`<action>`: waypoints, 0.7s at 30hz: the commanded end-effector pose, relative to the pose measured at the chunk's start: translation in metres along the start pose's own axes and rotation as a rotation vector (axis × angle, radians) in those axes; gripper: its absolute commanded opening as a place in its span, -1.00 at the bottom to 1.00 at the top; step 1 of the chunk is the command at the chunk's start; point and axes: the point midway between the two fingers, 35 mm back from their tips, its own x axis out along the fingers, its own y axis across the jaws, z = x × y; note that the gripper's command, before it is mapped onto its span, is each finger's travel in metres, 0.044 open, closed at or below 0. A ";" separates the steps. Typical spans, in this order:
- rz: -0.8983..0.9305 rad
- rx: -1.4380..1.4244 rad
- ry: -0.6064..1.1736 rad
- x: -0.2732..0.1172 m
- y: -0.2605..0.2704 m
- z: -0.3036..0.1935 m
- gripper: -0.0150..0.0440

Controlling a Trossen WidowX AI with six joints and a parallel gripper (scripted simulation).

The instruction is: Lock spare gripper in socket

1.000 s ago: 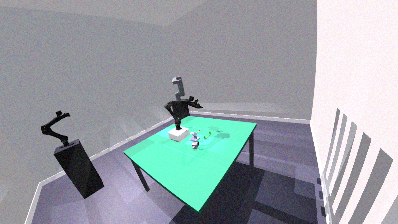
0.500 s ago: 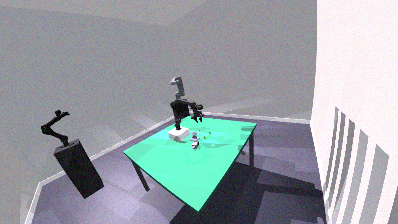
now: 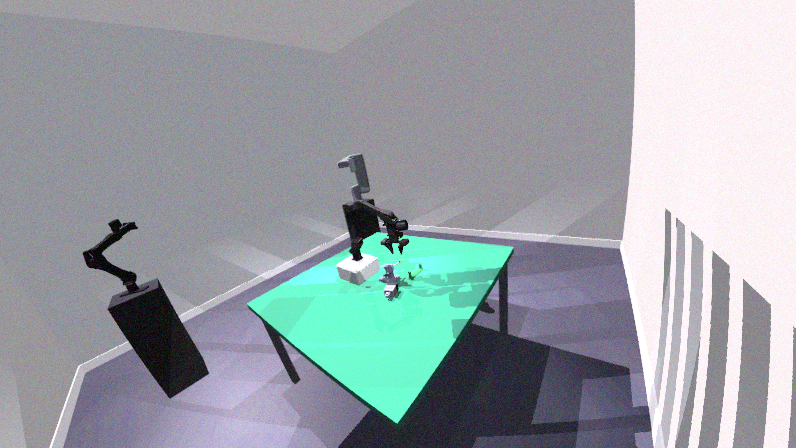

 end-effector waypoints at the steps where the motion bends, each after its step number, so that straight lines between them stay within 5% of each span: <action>1: 0.033 -0.003 -0.001 0.032 0.008 0.003 0.53; 21: 0.033 -0.003 -0.001 0.059 0.009 0.003 0.53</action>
